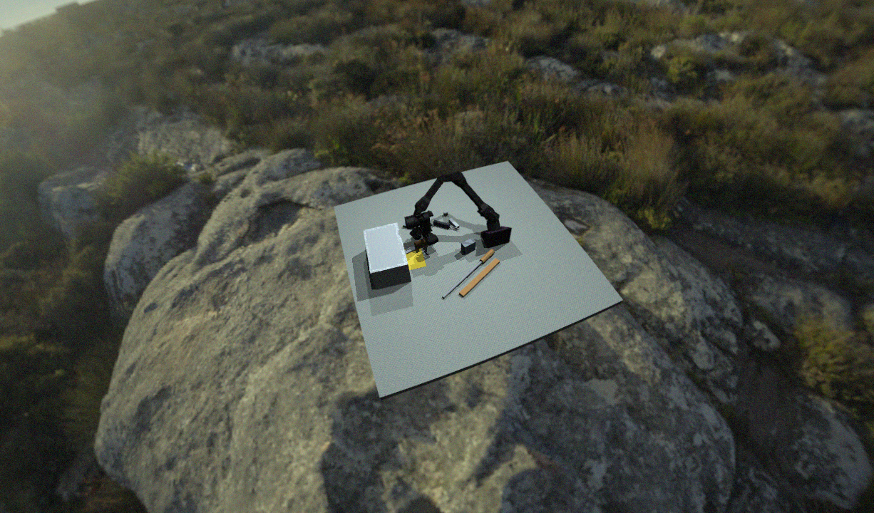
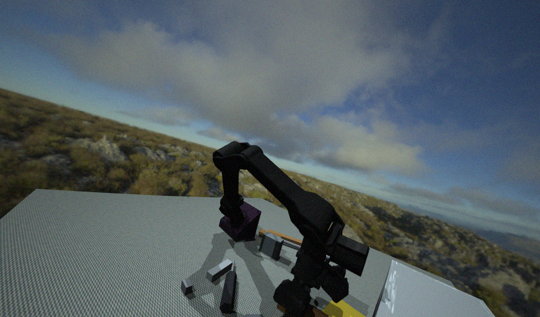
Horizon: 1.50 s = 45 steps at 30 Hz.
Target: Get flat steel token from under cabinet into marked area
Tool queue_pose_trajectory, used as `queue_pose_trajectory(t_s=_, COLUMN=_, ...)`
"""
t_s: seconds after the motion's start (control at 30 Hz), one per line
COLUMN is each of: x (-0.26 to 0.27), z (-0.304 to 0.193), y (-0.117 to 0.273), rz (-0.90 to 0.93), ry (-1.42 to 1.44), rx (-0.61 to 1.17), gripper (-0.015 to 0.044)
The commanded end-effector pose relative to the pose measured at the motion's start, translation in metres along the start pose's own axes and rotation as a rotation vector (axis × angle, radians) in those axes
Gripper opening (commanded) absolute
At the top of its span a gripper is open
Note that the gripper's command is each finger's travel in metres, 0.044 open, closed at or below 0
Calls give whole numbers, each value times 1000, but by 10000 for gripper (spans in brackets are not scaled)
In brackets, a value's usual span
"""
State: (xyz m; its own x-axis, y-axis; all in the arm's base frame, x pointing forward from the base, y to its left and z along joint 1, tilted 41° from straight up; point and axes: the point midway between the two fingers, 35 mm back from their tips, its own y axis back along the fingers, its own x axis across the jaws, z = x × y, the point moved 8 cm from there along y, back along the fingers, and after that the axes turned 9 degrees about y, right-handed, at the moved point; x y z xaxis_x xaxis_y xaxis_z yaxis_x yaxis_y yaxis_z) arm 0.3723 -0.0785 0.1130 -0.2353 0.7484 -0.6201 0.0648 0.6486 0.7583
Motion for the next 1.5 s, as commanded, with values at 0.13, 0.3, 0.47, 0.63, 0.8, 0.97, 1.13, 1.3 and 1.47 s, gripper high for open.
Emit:
queue_pose_trajectory(t_s=0.13, x=-3, z=9, y=0, rz=-2, ry=-8, rx=-3, gripper=0)
queue_pose_trajectory(t_s=0.3, x=-3, z=14, y=1, rz=-2, ry=-8, rx=-3, gripper=0)
queue_pose_trajectory(t_s=0.47, x=-4, z=18, y=1, rz=-2, ry=-8, rx=-3, gripper=0)
queue_pose_trajectory(t_s=0.63, x=-5, z=22, y=1, rz=-3, ry=-9, rx=-3, gripper=0)
queue_pose_trajectory(t_s=0.8, x=-6, z=26, y=1, rz=-3, ry=-9, rx=-4, gripper=0)
queue_pose_trajectory(t_s=0.97, x=-7, z=31, y=1, rz=-3, ry=-9, rx=-4, gripper=0)
queue_pose_trajectory(t_s=1.13, x=-7, z=34, y=0, rz=-3, ry=-9, rx=-4, gripper=0)
queue_pose_trajectory(t_s=1.3, x=-4, z=35, y=-1, rz=-3, ry=-9, rx=-4, gripper=0)
queue_pose_trajectory(t_s=1.47, x=5, z=36, y=-2, rz=-2, ry=-9, rx=-4, gripper=0)
